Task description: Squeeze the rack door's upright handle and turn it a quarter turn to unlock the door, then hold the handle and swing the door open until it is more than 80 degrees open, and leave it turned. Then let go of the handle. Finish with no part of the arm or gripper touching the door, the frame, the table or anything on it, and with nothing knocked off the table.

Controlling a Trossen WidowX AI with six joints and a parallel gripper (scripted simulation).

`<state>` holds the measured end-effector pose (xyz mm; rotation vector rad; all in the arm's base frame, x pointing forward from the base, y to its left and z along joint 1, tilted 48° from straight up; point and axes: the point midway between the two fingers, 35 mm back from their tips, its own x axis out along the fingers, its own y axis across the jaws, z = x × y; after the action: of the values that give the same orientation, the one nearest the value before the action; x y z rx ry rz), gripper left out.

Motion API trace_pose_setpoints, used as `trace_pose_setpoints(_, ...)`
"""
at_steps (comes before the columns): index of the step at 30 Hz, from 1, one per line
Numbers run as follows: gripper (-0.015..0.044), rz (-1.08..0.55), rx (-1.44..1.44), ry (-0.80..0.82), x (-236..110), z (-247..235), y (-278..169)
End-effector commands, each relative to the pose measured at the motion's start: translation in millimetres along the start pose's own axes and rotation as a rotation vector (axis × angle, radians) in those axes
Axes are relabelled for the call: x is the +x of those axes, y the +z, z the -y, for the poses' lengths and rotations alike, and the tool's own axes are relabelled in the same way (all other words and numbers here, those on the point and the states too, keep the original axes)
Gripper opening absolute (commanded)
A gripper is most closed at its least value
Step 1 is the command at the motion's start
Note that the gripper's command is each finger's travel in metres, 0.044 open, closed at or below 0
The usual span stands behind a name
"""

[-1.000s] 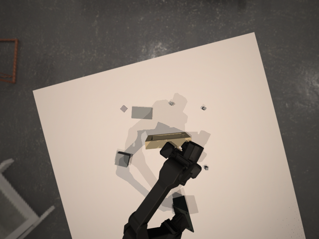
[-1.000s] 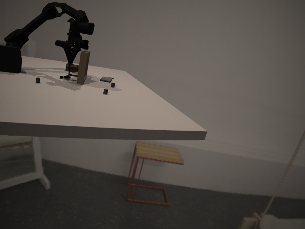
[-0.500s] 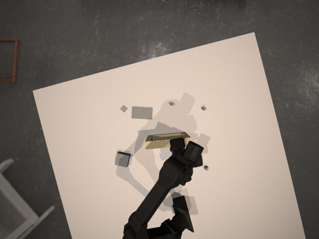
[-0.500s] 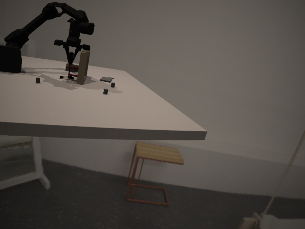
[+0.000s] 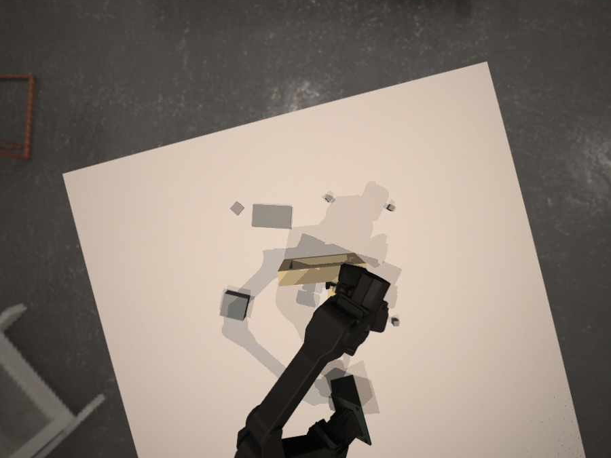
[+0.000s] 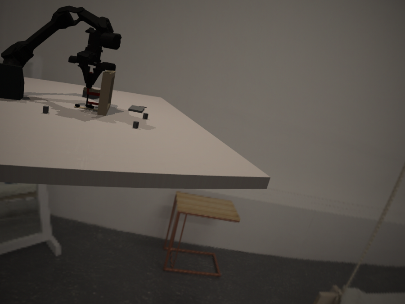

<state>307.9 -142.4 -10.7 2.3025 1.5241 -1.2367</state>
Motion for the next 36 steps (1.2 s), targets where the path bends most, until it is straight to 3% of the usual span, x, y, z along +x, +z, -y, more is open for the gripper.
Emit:
trace_pose_setpoints(1, 0.0016, -0.003, 0.026, 0.0, -0.1, 0.1, -0.5)
trace_pose_setpoints(12, 0.0288, -0.003, 0.026, 0.0, -0.1, 0.1, -0.5)
trace_pose_setpoints(36, 0.0288, -0.002, -1.088, 0.003, -0.2, 0.0, -0.5)
